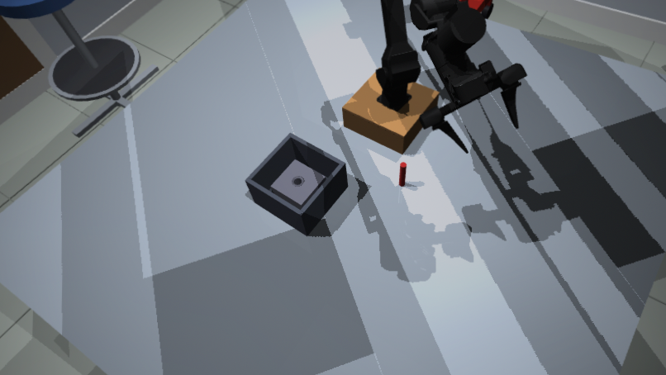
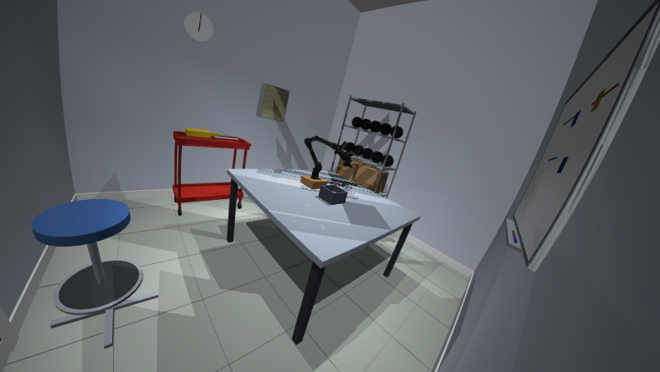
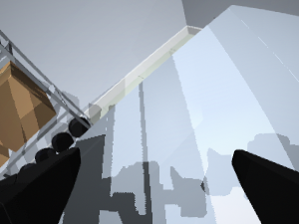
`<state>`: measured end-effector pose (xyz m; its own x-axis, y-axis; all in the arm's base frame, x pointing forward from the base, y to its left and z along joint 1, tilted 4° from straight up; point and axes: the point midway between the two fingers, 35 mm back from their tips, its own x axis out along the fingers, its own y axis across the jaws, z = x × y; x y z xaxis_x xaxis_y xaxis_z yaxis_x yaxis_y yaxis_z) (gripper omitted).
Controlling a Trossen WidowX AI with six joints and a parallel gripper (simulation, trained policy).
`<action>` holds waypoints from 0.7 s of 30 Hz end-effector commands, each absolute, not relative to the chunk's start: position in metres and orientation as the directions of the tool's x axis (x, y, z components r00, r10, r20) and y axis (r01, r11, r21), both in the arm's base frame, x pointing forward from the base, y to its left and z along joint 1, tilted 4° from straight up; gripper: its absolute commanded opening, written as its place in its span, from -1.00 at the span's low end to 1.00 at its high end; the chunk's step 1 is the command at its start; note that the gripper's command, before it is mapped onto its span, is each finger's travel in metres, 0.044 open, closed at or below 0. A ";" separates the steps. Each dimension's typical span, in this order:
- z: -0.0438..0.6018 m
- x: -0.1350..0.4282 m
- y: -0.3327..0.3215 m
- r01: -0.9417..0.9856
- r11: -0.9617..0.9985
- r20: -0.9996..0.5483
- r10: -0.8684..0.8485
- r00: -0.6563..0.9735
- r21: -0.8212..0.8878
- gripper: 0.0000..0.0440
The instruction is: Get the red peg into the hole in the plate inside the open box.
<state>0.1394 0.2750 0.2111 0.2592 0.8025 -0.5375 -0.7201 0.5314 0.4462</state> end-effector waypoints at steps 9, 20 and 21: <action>0.176 0.171 0.237 -0.391 0.777 -0.700 0.622 0.350 0.494 1.00; 0.142 0.183 0.197 -0.039 0.896 -0.835 0.427 0.347 0.442 1.00; 0.139 0.183 0.194 -0.007 0.902 -0.846 0.408 0.342 0.433 1.00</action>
